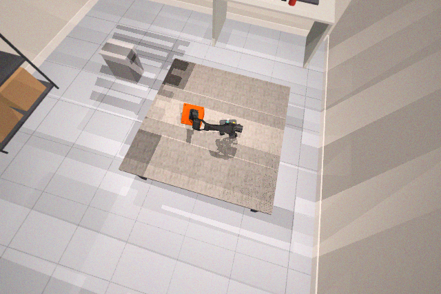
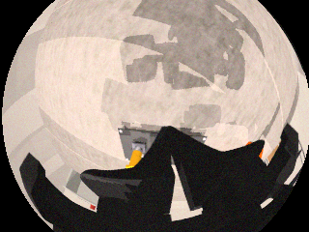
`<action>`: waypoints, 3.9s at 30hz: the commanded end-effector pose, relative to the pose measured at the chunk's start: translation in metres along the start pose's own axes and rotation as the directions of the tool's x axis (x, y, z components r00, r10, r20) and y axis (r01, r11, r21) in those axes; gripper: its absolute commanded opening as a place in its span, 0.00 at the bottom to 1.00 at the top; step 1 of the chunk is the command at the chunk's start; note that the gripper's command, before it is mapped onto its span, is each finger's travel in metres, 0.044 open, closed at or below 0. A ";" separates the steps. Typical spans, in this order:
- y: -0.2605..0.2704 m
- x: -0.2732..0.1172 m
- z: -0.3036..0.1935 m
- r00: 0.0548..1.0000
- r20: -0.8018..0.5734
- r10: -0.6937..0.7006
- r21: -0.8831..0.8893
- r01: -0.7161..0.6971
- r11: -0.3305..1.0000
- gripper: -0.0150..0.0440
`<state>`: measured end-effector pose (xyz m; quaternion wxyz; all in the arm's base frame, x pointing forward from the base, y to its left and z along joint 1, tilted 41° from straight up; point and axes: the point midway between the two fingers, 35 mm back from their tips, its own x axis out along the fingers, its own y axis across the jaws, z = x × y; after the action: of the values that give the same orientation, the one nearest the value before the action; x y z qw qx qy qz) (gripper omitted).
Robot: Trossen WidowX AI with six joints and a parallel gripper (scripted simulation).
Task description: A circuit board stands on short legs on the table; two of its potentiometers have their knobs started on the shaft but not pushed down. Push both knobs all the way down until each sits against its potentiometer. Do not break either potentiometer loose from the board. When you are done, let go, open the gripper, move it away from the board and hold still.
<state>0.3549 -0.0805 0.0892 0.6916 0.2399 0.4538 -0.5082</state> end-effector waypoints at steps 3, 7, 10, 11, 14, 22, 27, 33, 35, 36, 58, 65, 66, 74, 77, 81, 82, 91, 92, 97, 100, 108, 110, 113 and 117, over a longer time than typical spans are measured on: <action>0.012 -0.009 -0.035 0.999 0.014 -0.041 -0.210 0.043 0.977 0.25; 0.016 -0.014 -0.057 0.997 0.029 -0.069 -0.337 0.074 0.939 0.25; 0.018 -0.018 -0.074 0.995 0.046 -0.088 -0.427 0.099 0.899 0.25; 0.019 -0.020 -0.079 0.994 0.052 -0.094 -0.457 0.107 0.883 0.25; 0.020 -0.024 -0.095 0.991 0.074 -0.110 -0.541 0.133 0.831 0.25; 0.019 -0.035 -0.135 0.979 0.150 -0.141 -0.727 0.206 0.655 0.25; 0.019 -0.036 -0.138 0.977 0.157 -0.142 -0.740 0.212 0.638 0.25; 0.016 -0.017 -0.135 0.977 0.158 -0.143 -0.740 0.213 0.638 0.25; 0.016 -0.017 -0.135 0.977 0.158 -0.143 -0.740 0.213 0.638 0.25; 0.016 -0.017 -0.135 0.977 0.158 -0.143 -0.740 0.213 0.638 0.25; 0.013 0.003 -0.131 0.977 0.159 -0.143 -0.740 0.213 0.638 0.25; 0.013 0.004 -0.131 0.977 0.159 -0.143 -0.740 0.213 0.638 0.25; 0.013 0.004 -0.131 0.977 0.159 -0.143 -0.740 0.213 0.638 0.25; 0.012 0.006 -0.131 0.977 0.159 -0.143 -0.740 0.213 0.638 0.25; 0.012 0.007 -0.131 0.977 0.159 -0.143 -0.740 0.213 0.638 0.25; 0.012 0.008 -0.130 0.977 0.159 -0.143 -0.740 0.213 0.638 0.25; 0.012 0.008 -0.130 0.977 0.159 -0.143 -0.740 0.213 0.638 0.25; 0.012 0.008 -0.130 0.977 0.159 -0.143 -0.740 0.213 0.638 0.25; 0.012 0.008 -0.130 0.977 0.159 -0.143 -0.740 0.213 0.638 0.25; 0.012 0.008 -0.130 0.977 0.159 -0.143 -0.740 0.213 0.638 0.25; 0.012 0.008 -0.130 0.977 0.159 -0.143 -0.740 0.213 0.638 0.25; 0.011 0.015 -0.129 0.977 0.159 -0.143 -0.740 0.214 0.638 0.25; 0.011 0.015 -0.129 0.977 0.159 -0.143 -0.740 0.214 0.638 0.25; 0.011 0.015 -0.129 0.977 0.159 -0.143 -0.740 0.214 0.638 0.25; 0.011 0.016 -0.129 0.977 0.159 -0.143 -0.740 0.214 0.638 0.25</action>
<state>0.3157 0.0224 0.0163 0.6944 -0.1360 0.6153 -0.3474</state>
